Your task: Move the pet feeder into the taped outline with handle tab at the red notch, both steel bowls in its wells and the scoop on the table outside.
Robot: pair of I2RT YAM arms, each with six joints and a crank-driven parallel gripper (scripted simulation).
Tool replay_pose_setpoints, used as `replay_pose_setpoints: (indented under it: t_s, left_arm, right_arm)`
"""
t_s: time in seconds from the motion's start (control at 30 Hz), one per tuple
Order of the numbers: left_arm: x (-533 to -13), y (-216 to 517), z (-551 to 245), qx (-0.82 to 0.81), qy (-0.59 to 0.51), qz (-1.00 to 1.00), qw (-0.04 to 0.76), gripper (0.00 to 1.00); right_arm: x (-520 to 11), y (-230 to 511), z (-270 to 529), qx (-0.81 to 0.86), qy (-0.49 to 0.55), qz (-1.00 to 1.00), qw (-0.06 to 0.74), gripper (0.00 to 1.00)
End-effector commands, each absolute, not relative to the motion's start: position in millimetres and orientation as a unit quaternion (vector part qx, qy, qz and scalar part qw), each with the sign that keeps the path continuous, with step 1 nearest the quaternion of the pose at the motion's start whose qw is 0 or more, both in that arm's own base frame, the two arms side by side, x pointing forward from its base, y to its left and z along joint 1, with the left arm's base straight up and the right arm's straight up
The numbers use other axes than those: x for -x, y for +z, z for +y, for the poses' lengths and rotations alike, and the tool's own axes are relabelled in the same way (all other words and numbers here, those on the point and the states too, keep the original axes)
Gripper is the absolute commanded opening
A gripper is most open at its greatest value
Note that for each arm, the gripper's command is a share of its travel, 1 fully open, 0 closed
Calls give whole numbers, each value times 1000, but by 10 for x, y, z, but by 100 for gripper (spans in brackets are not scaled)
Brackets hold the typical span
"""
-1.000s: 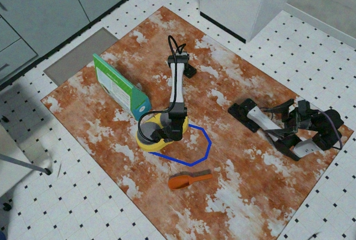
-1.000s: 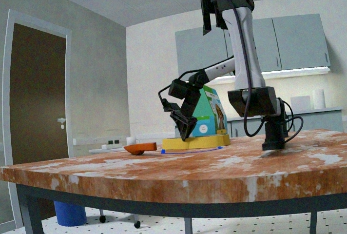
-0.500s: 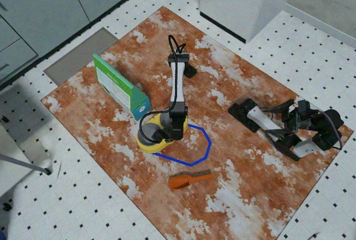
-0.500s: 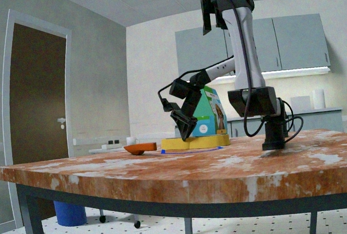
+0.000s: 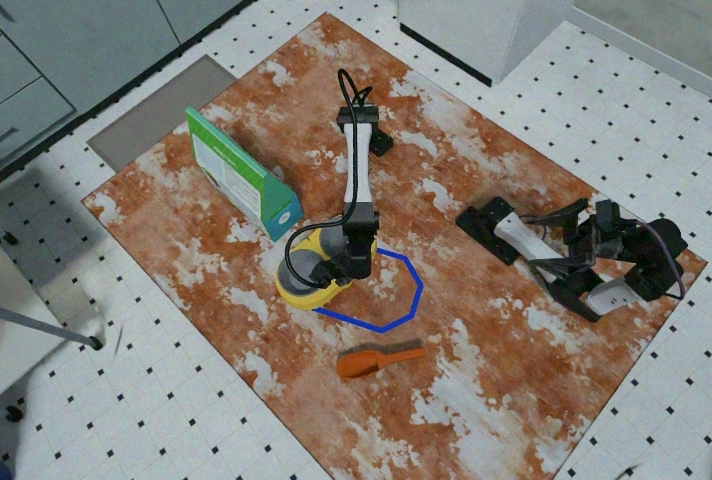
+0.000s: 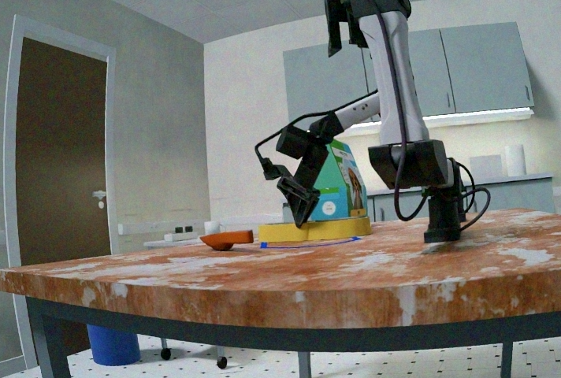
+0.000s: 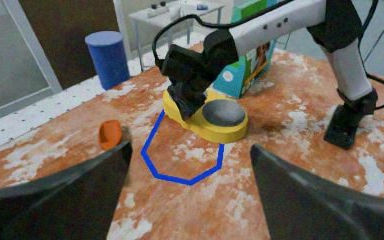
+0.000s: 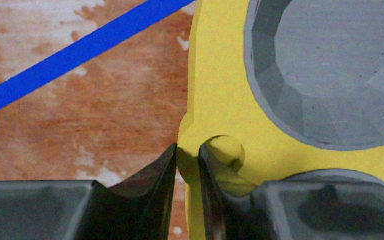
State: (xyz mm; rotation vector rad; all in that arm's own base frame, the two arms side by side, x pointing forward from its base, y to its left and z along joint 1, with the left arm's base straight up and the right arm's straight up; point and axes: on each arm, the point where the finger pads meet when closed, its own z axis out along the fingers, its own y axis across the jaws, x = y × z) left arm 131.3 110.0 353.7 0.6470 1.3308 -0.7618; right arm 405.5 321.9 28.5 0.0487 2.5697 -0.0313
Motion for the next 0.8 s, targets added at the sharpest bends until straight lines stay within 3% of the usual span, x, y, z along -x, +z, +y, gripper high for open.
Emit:
replay_pose_setpoints:
  t_s: [0.0,0.43,0.77]
  left_arm:
    - [-1321,3474,1053,-301,-323,602,666,98]
    - [-1349,3514,1157,-277,-341,594,673,98]
    - [-1367,3566,1183,-270,-344,594,675,98]
  right_arm:
    - [-3942,255,3330,8,5,963,270,11]
    - [-3961,363,3419,33,27,959,281,11]
    - [-3789,440,3582,153,71,942,290,11]
